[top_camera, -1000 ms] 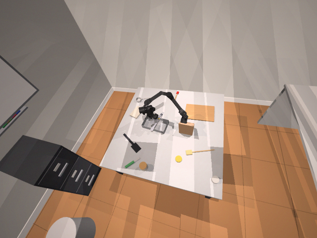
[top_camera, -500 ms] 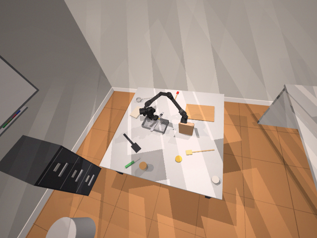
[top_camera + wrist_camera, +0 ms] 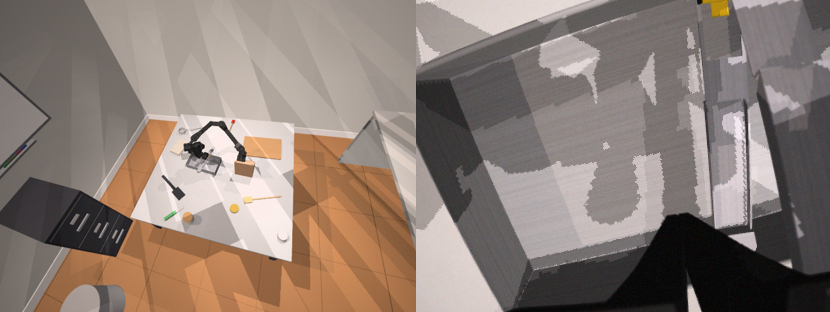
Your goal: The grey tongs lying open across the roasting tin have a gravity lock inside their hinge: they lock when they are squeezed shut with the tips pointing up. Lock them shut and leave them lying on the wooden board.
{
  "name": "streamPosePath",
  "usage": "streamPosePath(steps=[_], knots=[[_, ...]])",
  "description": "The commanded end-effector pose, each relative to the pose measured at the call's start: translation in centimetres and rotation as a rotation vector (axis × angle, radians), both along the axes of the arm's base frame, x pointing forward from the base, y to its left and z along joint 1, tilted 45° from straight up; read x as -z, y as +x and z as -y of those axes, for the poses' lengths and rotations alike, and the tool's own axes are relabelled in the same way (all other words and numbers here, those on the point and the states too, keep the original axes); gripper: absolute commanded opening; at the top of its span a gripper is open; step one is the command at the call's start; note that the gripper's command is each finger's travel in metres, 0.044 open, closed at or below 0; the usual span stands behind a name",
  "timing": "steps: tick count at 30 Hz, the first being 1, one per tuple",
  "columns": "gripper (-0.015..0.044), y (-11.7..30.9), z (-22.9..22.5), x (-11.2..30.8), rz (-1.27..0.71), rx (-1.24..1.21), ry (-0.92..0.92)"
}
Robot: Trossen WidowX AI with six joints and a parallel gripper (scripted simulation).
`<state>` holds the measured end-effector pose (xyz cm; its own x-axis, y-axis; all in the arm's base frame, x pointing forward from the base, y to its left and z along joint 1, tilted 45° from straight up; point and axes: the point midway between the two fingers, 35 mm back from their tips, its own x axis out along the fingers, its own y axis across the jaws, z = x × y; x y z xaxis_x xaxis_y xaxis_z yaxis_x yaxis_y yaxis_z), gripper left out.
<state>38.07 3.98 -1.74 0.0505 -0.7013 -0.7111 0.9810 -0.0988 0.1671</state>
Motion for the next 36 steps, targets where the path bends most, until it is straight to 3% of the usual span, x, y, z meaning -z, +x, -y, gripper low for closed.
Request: streamPosePath(steps=[1,36], knots=[[-0.0150,0.0,0.1,0.2,-0.001,-0.005,-0.003],[-0.0150,-4.8,-0.7,1.2,-0.004,-0.006,-0.001]])
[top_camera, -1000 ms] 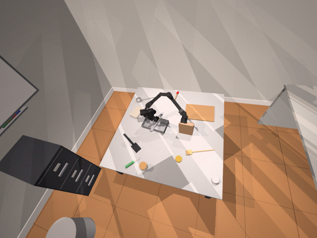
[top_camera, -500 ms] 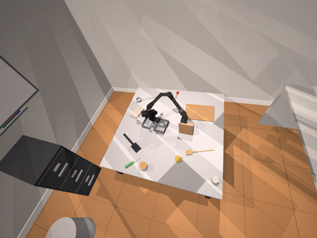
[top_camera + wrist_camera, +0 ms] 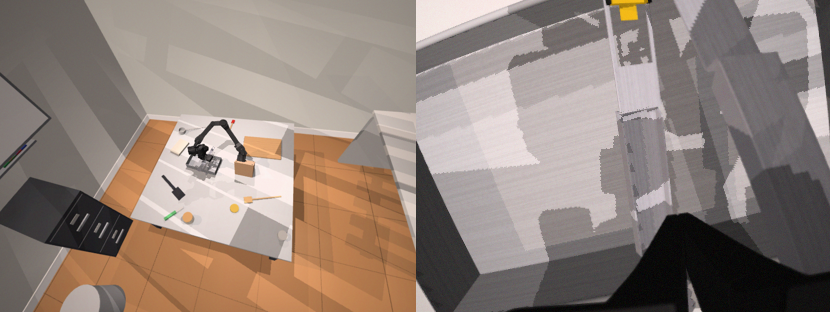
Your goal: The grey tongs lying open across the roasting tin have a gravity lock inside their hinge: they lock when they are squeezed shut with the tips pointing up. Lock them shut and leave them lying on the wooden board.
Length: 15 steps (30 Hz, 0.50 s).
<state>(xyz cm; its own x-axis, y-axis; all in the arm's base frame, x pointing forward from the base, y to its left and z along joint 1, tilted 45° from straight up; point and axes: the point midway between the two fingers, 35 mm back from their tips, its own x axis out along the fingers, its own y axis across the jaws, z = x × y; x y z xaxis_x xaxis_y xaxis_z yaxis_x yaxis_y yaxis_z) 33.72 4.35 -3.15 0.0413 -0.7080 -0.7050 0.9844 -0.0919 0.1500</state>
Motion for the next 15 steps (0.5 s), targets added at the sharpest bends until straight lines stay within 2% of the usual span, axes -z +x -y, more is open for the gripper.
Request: streamPosePath(steps=[1,15], knots=[[-0.0150,-0.6,-0.3,-0.2,0.014,0.000,0.009],[-0.0150,-2.9,-0.4,0.1,0.013,0.000,0.008]])
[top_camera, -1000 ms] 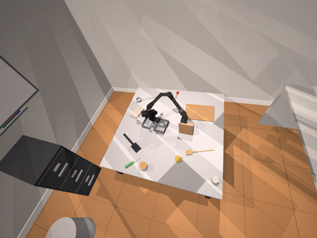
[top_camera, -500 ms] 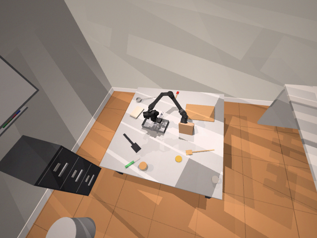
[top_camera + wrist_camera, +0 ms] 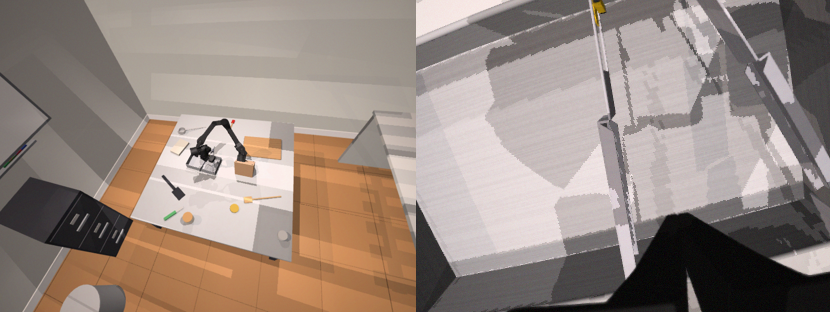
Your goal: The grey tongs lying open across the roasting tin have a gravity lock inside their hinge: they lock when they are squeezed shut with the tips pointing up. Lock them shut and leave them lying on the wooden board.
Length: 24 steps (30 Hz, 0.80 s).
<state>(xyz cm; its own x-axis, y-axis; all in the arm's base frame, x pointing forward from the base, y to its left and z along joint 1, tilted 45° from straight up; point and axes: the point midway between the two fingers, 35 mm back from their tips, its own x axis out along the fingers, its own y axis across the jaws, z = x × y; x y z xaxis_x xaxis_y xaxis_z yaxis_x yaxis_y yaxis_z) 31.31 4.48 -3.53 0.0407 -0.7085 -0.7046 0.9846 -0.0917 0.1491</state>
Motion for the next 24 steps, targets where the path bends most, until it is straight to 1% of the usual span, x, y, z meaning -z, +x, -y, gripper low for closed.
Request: streamPosePath(steps=[1,7,24], knots=[[-0.0150,-0.62,-0.22,-0.22,0.014,0.000,0.009],[-0.0150,-1.50,-0.20,-0.09,0.014,0.000,0.008],[-0.0150,-1.54,-0.02,0.19,-0.001,-0.001,-0.001]])
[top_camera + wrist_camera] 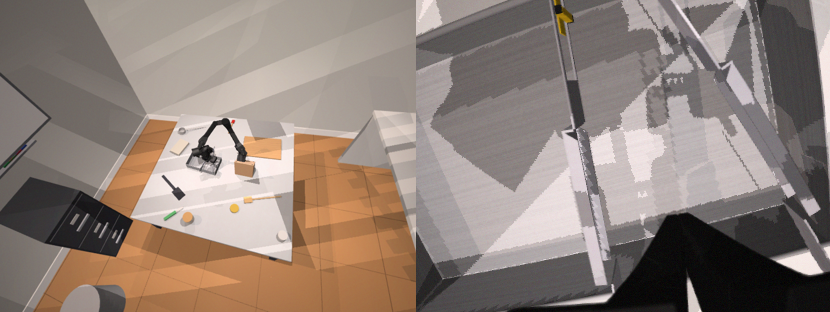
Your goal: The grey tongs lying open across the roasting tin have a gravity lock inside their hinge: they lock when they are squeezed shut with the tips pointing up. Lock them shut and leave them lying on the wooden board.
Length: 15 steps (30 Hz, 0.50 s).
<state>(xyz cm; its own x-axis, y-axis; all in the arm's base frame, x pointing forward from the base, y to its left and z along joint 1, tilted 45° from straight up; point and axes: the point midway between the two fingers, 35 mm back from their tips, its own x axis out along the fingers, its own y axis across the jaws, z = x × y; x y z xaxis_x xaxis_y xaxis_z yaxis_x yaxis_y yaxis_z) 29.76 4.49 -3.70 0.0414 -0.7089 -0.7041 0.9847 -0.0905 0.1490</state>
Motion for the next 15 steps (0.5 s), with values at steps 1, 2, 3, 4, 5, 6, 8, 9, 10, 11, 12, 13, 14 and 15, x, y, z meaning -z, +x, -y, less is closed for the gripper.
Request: streamPosePath(steps=[1,2,3,4,5,6,8,9,10,11,12,13,14,15], knots=[[-0.0150,0.0,0.0,0.0,-0.001,0.000,0.000],[-0.0150,0.0,0.0,0.0,-0.001,0.000,0.000],[-0.0150,0.0,0.0,0.0,-0.001,0.000,0.000],[-0.0150,0.0,0.0,0.0,-0.001,0.000,0.000],[-0.0150,0.0,0.0,0.0,-0.001,0.000,0.000],[-0.0150,0.0,0.0,0.0,-0.001,0.000,0.000],[-0.0150,0.0,0.0,0.0,-0.001,0.000,0.000],[-0.0150,0.0,0.0,0.0,-0.001,0.000,0.000],[-0.0150,0.0,0.0,0.0,-0.001,0.000,0.000],[-0.0150,0.0,0.0,0.0,-0.001,0.000,0.000],[-0.0124,0.0,-0.2,-0.2,0.000,0.000,0.001],[-0.0097,0.1,-0.6,-0.5,0.001,0.000,0.002],[-0.0071,0.2,-1.1,-0.9,0.002,-0.001,0.003],[-0.0045,0.2,-1.9,-1.6,0.003,-0.001,0.006]])
